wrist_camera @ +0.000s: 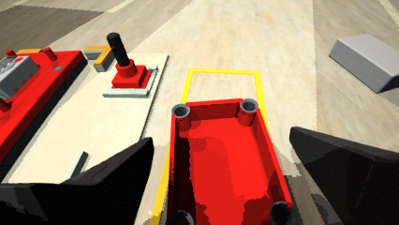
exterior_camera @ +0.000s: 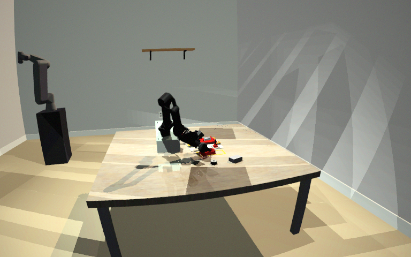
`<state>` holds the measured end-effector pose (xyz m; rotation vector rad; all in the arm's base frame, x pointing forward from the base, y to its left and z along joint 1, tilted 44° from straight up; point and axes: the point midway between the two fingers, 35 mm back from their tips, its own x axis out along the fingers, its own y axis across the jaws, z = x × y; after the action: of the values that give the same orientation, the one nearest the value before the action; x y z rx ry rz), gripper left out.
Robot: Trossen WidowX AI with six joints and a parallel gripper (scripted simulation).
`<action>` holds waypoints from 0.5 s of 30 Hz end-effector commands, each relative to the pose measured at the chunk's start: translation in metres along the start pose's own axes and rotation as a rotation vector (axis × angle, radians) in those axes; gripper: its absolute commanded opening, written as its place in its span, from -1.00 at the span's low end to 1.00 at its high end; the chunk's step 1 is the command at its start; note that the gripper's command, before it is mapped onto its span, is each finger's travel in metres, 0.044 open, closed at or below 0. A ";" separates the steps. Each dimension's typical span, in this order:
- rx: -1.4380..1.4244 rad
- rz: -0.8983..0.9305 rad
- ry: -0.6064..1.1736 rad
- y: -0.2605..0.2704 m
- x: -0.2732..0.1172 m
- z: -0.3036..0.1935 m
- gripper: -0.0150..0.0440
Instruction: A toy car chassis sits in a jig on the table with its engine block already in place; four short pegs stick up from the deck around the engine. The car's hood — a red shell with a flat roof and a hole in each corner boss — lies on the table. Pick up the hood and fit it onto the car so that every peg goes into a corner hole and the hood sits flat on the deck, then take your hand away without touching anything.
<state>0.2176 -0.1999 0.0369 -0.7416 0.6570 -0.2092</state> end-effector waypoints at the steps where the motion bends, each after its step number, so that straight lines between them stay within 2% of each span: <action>1: -0.007 0.001 -0.006 0.000 0.001 -0.001 1.00; 15: -0.008 0.001 -0.006 0.000 0.004 -0.006 1.00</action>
<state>0.2162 -0.2042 0.0312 -0.7398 0.6587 -0.2078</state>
